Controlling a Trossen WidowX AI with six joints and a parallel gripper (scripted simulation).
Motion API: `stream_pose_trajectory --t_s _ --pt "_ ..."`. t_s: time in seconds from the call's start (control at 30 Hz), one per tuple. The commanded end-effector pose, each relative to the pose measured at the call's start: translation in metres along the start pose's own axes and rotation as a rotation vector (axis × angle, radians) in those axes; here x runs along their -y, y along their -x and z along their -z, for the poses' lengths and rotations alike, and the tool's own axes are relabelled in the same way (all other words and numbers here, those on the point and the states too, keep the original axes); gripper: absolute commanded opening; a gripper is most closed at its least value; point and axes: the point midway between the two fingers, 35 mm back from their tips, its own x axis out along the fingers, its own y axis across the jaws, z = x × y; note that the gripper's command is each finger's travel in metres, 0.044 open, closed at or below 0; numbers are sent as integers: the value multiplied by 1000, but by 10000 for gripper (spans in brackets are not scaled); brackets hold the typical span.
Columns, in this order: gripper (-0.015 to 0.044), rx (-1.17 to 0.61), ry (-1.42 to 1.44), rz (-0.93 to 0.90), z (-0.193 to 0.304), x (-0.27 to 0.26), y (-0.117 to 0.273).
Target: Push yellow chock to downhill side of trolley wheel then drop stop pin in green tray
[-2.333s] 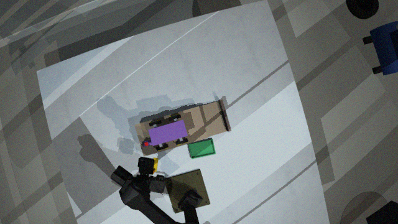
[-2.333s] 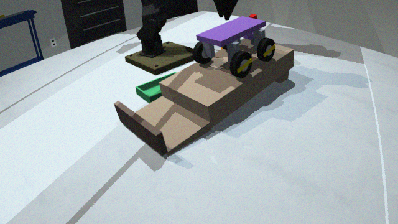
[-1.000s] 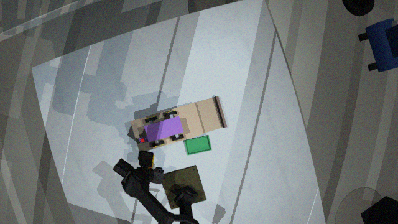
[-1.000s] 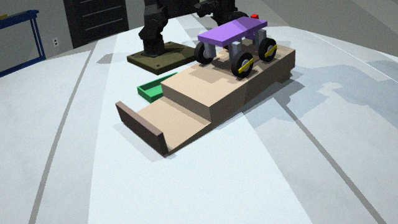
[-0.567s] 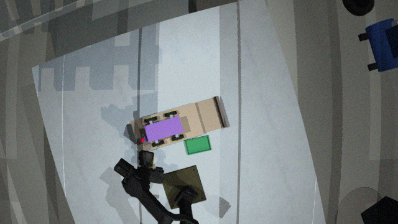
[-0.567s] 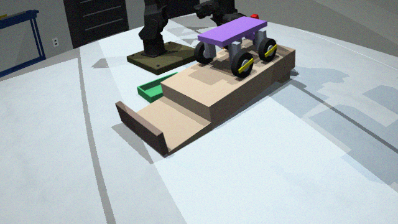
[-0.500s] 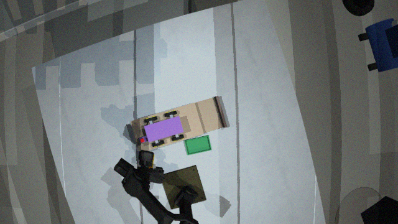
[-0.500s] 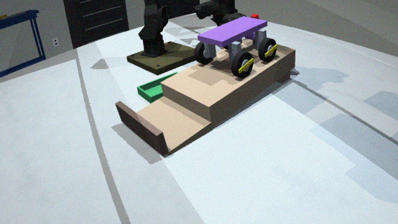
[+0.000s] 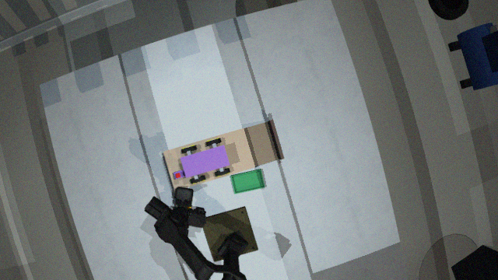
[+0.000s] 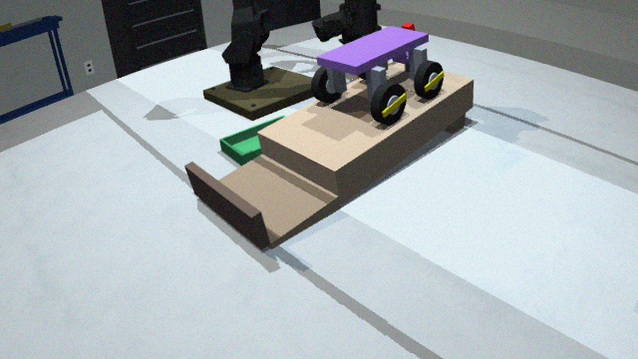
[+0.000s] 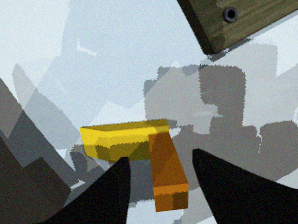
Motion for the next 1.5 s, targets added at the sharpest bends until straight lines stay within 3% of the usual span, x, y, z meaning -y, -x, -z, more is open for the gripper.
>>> stream_pose_trajectory --t_s 0.0,0.13,0.3,0.57,1.47 --pt "190 10 -5 1 -3 1 -5" --pt "190 10 -5 1 -3 1 -5" --pt "59 2 0 1 -1 0 -2" --pt "0 2 0 1 -1 0 -2" --pt "0 10 -5 1 -6 4 81"
